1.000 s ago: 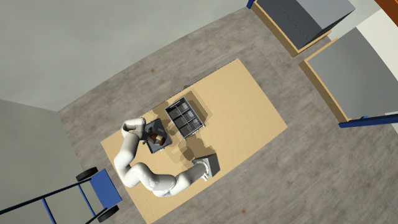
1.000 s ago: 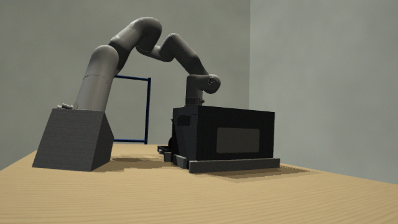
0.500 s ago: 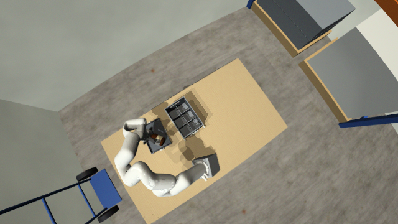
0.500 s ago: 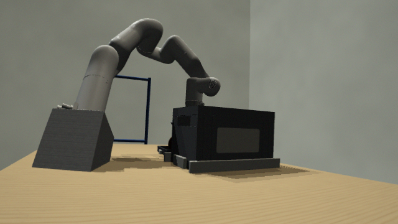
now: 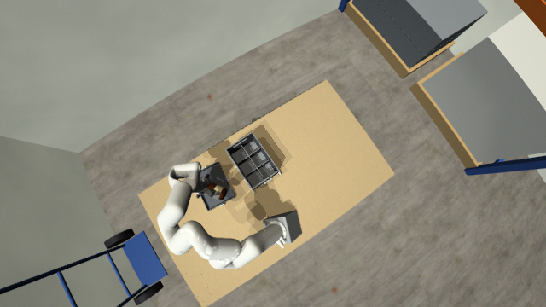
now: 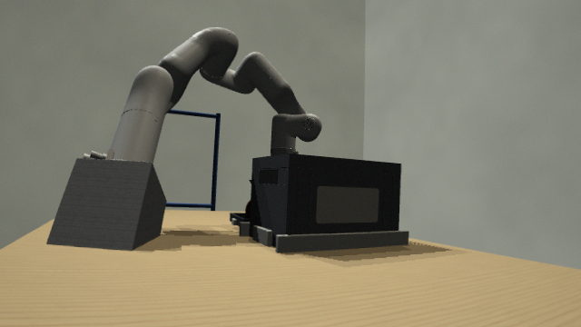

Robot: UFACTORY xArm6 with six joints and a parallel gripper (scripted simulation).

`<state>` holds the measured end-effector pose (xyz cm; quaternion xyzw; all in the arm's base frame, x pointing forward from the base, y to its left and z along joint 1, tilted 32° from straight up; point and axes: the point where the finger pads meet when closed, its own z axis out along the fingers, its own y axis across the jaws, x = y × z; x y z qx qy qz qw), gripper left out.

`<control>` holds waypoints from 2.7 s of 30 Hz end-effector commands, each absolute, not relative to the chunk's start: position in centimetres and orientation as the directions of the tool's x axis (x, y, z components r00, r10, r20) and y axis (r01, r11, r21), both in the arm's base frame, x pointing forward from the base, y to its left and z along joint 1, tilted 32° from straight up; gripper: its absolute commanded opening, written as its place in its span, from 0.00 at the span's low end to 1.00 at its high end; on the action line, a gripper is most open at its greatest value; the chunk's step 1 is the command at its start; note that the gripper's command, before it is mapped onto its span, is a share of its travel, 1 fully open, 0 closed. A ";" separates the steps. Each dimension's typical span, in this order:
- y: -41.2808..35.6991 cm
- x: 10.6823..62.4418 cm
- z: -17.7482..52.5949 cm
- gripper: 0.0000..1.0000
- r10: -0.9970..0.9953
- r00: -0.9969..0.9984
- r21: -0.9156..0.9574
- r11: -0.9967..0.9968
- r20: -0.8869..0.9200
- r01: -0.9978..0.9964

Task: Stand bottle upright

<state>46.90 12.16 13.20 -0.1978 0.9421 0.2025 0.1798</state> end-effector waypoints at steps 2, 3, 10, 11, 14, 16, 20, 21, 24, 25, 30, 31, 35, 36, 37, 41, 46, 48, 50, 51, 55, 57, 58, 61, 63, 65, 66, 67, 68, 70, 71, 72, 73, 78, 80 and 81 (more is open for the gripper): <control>12.1 47.0 13.3 0.65 -0.299 -0.856 0.309 0.840 -0.421 -0.446; 12.1 47.0 13.3 0.65 -0.299 -0.856 0.309 0.840 -0.421 -0.446; 12.1 47.0 13.3 0.00 -0.299 -0.856 0.309 0.840 -0.421 -0.446; 12.1 47.0 13.3 0.00 -0.299 -0.856 0.309 0.840 -0.421 -0.446; 12.1 47.0 13.3 0.00 -0.299 -0.856 0.309 0.840 -0.421 -0.446; 12.1 47.0 13.3 0.00 -0.299 -0.856 0.309 0.840 -0.421 -0.446; 12.1 47.0 13.3 0.00 -0.299 -0.856 0.309 0.840 -0.421 -0.446; 12.1 47.0 13.3 0.00 -0.299 -0.856 0.309 0.840 -0.421 -0.446; 12.1 47.0 13.3 0.00 -0.299 -0.856 0.309 0.840 -0.421 -0.446; 12.1 47.0 13.3 0.00 -0.299 -0.856 0.309 0.840 -0.421 -0.446; 12.1 47.0 13.3 0.00 -0.299 -0.856 0.309 0.840 -0.421 -0.446; 12.1 47.0 13.3 0.00 -0.299 -0.856 0.309 0.840 -0.421 -0.446; 12.1 47.0 13.3 0.00 -0.299 -0.856 0.309 0.840 -0.421 -0.446; 12.1 47.0 13.3 0.00 -0.299 -0.856 0.309 0.840 -0.421 -0.446; 12.1 47.0 13.3 0.00 -0.299 -0.856 0.309 0.840 -0.421 -0.446; 12.1 47.0 13.3 0.00 -0.299 -0.856 0.309 0.840 -0.421 -0.446; 12.1 47.0 13.3 0.00 -0.299 -0.856 0.309 0.840 -0.421 -0.446; 12.1 47.0 13.3 0.00 -0.299 -0.856 0.309 0.840 -0.421 -0.446; 12.1 47.0 13.3 0.00 -0.299 -0.856 0.309 0.840 -0.421 -0.446; 12.1 47.0 13.3 0.00 -0.299 -0.856 0.309 0.840 -0.421 -0.446; 12.1 47.0 13.3 0.00 -0.299 -0.856 0.309 0.840 -0.421 -0.446; 12.1 47.0 13.3 0.00 -0.299 -0.856 0.309 0.840 -0.421 -0.446; 12.1 47.0 13.3 0.00 -0.299 -0.856 0.309 0.840 -0.421 -0.446; 12.1 47.0 13.4 0.00 -0.299 -0.856 0.309 0.840 -0.421 -0.446; 12.1 47.0 13.4 0.00 -0.299 -0.856 0.309 0.840 -0.421 -0.446; 12.1 47.0 13.4 0.00 -0.299 -0.856 0.309 0.840 -0.421 -0.446; 12.1 47.0 13.4 0.00 -0.299 -0.856 0.309 0.840 -0.421 -0.446; 12.1 46.9 13.4 0.00 -0.299 -0.856 0.309 0.840 -0.421 -0.446; 12.1 46.9 13.4 0.00 -0.299 -0.856 0.309 0.840 -0.421 -0.446; 12.0 46.9 13.5 0.00 -0.299 -0.856 0.309 0.840 -0.421 -0.446; 12.0 46.9 13.5 0.00 -0.299 -0.856 0.309 0.840 -0.421 -0.446; 12.0 46.9 13.5 0.00 -0.299 -0.856 0.309 0.840 -0.421 -0.446; 12.0 46.9 13.6 0.00 -0.299 -0.856 0.309 0.840 -0.421 -0.446; 11.9 46.8 13.8 0.00 -0.299 -0.856 0.309 0.840 -0.421 -0.446; 11.8 46.8 13.9 0.00 -0.299 -0.856 0.309 0.840 -0.421 -0.446; 11.8 46.8 13.9 0.00 -0.299 -0.856 0.309 0.840 -0.421 -0.446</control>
